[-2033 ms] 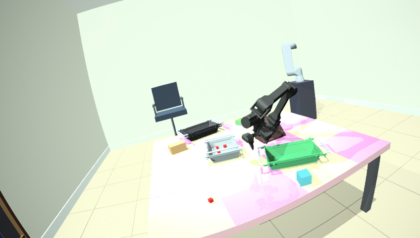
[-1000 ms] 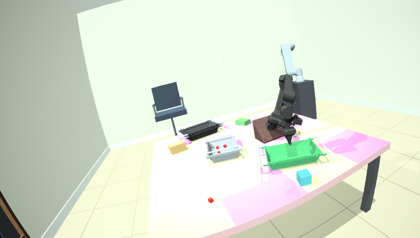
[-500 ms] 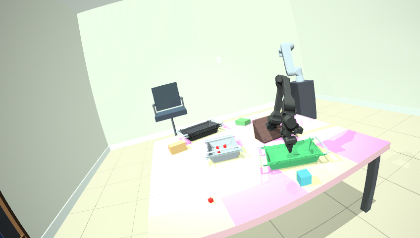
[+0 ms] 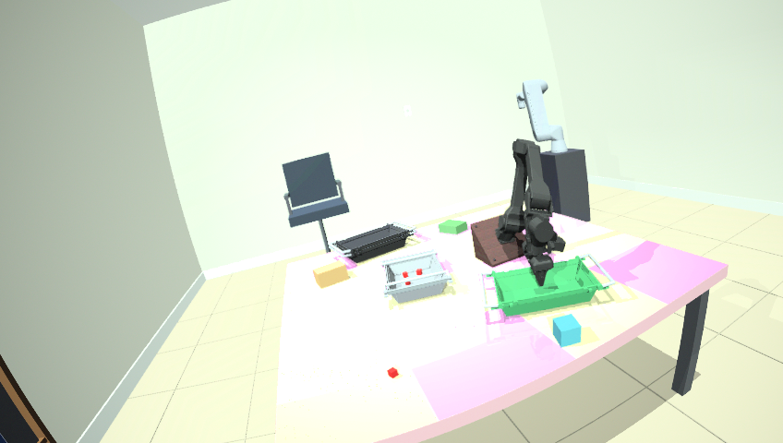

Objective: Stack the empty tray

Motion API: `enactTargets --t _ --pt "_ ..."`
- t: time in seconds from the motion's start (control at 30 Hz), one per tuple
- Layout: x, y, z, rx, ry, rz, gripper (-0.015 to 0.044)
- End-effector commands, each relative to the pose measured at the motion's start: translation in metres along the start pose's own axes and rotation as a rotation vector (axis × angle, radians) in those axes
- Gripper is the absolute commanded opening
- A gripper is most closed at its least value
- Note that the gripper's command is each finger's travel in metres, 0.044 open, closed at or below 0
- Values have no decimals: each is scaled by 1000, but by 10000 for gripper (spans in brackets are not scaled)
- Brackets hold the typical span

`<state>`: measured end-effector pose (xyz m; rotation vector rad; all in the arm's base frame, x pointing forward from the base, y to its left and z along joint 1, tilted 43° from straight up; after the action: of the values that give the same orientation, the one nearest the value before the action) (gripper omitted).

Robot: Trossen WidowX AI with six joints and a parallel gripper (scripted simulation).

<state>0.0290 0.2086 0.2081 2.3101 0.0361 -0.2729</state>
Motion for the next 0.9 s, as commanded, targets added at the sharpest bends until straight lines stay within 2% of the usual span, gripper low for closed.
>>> enactTargets --t 0.0,0.47,0.87 --pt "1 -2 1 -6 -7 5 425" --pt "1 -2 1 -6 -7 5 220" --pt "1 -2 1 -6 -7 5 140"
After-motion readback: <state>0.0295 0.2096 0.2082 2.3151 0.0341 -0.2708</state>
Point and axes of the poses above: the point midway between the two fingers, 35 mm back from their tips, its own y axis back along the fingers, its own z axis across the jaws, x = y × z, the point moved 4 cm from there along y, back along the fingers, and after that the axes turned 7 degrees about y, right-handed, at the moved point
